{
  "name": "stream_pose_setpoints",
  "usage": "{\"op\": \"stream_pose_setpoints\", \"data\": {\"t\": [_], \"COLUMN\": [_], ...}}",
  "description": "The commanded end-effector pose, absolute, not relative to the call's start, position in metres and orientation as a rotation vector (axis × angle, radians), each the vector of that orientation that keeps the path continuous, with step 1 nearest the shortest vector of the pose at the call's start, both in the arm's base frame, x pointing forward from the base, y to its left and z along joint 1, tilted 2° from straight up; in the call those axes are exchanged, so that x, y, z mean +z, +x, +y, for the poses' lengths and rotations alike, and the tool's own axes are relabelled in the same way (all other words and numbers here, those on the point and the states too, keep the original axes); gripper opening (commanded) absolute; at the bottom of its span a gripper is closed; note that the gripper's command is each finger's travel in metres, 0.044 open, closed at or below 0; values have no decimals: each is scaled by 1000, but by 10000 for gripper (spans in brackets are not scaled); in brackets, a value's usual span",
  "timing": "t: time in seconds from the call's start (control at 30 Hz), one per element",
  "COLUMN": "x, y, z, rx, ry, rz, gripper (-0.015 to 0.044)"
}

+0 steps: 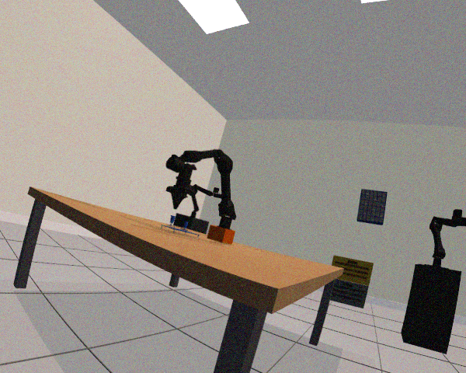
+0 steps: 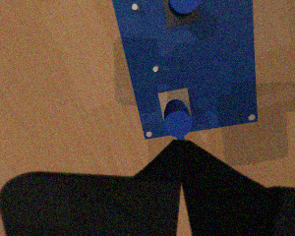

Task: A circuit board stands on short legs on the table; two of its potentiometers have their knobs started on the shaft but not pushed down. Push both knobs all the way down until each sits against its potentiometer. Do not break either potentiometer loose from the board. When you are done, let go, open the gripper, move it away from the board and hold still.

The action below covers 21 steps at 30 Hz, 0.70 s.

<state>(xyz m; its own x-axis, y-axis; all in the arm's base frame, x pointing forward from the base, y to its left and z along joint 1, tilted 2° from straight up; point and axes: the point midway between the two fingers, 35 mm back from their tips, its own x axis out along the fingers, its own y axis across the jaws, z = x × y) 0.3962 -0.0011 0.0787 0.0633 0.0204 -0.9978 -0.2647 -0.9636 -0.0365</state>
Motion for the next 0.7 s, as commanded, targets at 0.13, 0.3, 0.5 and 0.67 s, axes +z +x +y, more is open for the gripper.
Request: {"op": "stream_pose_setpoints", "data": {"t": [0.13,0.3,0.5,0.67], "x": [70,63,53,52], "y": [396,397,397,397], "z": [0,0,0,0], "rx": [2010,2010,2010,2010], "ry": [-2125,-2125,-2125,-2125], "rz": [240,240,239,239], "gripper": [0,0,0,0]}}
